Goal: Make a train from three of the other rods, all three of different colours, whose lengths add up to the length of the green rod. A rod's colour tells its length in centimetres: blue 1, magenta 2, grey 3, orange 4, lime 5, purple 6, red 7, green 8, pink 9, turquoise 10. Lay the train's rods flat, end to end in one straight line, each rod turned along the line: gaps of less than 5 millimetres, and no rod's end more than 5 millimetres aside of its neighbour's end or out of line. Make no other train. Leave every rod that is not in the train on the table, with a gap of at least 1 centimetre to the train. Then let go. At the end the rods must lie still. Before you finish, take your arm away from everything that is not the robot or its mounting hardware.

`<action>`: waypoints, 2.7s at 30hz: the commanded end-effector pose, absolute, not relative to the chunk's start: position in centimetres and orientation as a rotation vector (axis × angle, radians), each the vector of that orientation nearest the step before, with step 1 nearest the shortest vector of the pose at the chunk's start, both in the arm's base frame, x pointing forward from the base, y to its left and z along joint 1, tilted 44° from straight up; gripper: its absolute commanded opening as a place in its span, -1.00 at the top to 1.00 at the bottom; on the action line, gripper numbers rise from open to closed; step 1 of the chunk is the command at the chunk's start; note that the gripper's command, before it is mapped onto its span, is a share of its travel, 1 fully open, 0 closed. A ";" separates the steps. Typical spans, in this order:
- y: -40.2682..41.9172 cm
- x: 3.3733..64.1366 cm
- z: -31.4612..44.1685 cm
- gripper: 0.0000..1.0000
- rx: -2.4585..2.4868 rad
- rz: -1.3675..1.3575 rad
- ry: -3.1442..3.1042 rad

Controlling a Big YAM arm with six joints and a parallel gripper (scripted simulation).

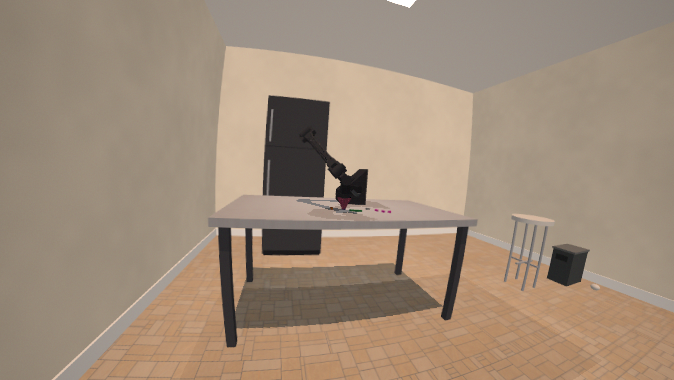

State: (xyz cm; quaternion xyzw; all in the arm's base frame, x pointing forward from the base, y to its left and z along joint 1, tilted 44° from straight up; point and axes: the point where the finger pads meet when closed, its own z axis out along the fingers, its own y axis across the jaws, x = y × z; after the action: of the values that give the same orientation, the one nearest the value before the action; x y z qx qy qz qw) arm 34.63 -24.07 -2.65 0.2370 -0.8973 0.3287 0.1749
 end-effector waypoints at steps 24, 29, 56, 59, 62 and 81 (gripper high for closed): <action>-23.2 36.3 -2.4 0.91 0.729 0.947 -2.541; -23.2 36.3 -2.4 0.91 0.729 0.947 -2.541; -23.2 36.5 -2.4 0.91 0.734 0.949 -2.540; -23.2 36.6 -2.4 0.91 0.733 0.950 -2.541; -23.2 36.6 -2.4 0.91 0.733 0.950 -2.541; -23.2 36.6 -2.4 0.91 0.734 0.949 -2.541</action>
State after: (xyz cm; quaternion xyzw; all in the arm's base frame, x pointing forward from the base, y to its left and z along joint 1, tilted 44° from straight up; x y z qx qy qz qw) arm 34.57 -24.04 -2.81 0.2394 -0.8967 0.3274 0.1771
